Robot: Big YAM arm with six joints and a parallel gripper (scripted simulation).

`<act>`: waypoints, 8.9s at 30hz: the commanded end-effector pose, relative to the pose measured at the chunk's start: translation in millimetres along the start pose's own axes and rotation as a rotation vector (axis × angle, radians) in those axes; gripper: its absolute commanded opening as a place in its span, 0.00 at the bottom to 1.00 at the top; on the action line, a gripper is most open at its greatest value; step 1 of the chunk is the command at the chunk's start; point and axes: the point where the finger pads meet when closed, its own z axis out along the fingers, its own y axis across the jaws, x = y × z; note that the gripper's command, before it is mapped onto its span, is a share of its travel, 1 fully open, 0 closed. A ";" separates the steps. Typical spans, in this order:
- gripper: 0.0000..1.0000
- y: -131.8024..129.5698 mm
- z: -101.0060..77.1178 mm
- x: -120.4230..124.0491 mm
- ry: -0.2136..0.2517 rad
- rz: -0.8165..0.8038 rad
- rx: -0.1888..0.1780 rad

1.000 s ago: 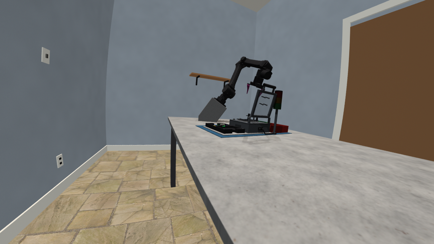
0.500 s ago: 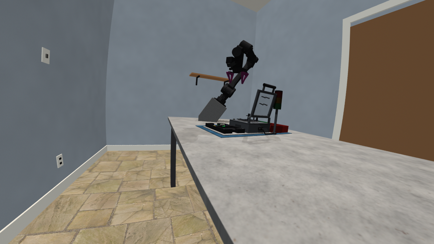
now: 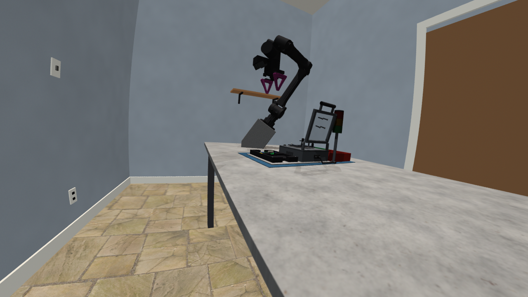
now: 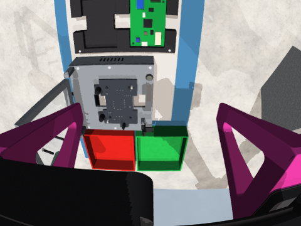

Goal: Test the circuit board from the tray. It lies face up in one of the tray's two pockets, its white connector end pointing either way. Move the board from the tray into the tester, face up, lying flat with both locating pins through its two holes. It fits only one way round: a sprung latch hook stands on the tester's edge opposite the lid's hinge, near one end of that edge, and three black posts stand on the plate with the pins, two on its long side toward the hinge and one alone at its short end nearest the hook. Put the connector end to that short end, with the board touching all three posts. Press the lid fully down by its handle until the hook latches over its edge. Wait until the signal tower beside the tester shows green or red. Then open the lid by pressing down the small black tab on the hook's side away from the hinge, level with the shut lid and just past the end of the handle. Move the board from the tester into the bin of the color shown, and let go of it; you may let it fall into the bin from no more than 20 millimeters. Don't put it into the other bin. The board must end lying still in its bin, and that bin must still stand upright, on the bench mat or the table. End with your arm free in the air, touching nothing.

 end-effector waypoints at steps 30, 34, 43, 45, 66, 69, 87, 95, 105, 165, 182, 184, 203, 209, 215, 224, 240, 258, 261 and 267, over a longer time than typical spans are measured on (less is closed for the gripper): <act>0.92 10.9 -20.0 -4.1 -0.045 0.006 -0.030; 0.92 10.9 -20.0 -4.1 -0.045 0.006 -0.030; 0.92 9.3 -4.9 -0.1 -0.029 0.008 -0.016; 0.92 22.3 -24.4 -10.1 -0.069 -0.006 -0.050; 0.92 7.6 123.2 -3.7 -0.013 0.017 -0.009; 0.92 7.4 150.5 -3.6 -0.012 0.018 -0.008; 0.92 14.3 251.1 -6.7 -0.019 0.010 -0.018; 0.92 24.1 240.2 -12.9 -0.046 0.007 -0.057; 0.92 22.7 245.2 -11.7 -0.038 0.004 -0.045; 0.92 20.1 277.0 -10.3 -0.032 0.006 -0.039; 0.92 17.1 277.5 -7.7 -0.031 0.006 -0.038; 0.92 16.6 277.5 -7.3 -0.031 0.006 -0.038; 0.92 20.1 276.0 -8.3 -0.034 0.002 -0.043; 0.92 20.1 276.0 -8.3 -0.034 0.002 -0.043; 0.92 18.4 279.0 -7.3 -0.030 0.006 -0.036; 0.92 8.0 298.5 -8.2 -0.015 0.023 -0.014; 0.92 17.9 296.9 -9.0 -0.027 0.008 -0.034; 0.85 17.0 296.9 -8.5 -0.025 0.011 -0.031; 0.85 17.0 296.9 -8.5 -0.025 0.011 -0.031; 0.85 17.0 296.9 -8.5 -0.025 0.011 -0.031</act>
